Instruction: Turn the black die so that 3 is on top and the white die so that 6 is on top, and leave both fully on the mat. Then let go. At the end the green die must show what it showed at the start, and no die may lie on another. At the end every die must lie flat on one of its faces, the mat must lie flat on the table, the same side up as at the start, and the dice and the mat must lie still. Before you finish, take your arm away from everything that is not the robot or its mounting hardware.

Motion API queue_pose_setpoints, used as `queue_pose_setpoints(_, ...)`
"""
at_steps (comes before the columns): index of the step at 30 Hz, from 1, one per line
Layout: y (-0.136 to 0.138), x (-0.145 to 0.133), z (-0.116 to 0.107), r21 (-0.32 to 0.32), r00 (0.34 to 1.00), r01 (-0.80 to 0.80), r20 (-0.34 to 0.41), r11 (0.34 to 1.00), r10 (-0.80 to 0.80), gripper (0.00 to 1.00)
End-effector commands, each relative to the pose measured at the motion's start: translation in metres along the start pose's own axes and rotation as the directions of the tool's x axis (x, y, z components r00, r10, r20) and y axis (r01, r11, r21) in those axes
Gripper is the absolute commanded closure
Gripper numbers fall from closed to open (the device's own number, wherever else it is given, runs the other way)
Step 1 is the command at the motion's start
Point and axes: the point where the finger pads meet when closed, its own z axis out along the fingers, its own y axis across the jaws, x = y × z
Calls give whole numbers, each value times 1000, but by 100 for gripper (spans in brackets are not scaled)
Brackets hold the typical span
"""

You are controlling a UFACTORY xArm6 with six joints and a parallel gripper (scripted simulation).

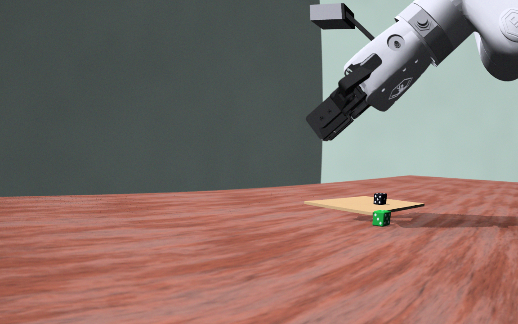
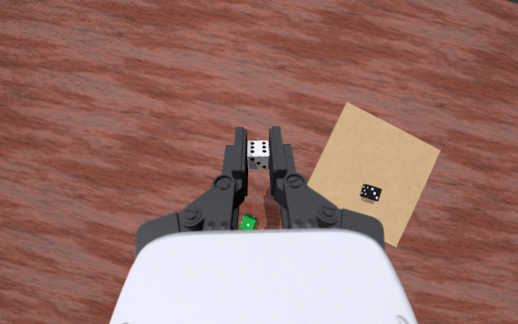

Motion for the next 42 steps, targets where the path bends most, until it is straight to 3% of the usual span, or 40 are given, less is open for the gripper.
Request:
queue_pose_setpoints(1, 0, -2, 2, -1, 1000, 0, -6, 1000, 0, 89)
queue_pose_setpoints(22, 0, -49, 43, -1, 1000, 0, -6, 1000, 0, 89)
queue_pose_setpoints(42, 0, -58, 50, -1, 1000, 0, -6, 1000, 0, 89)
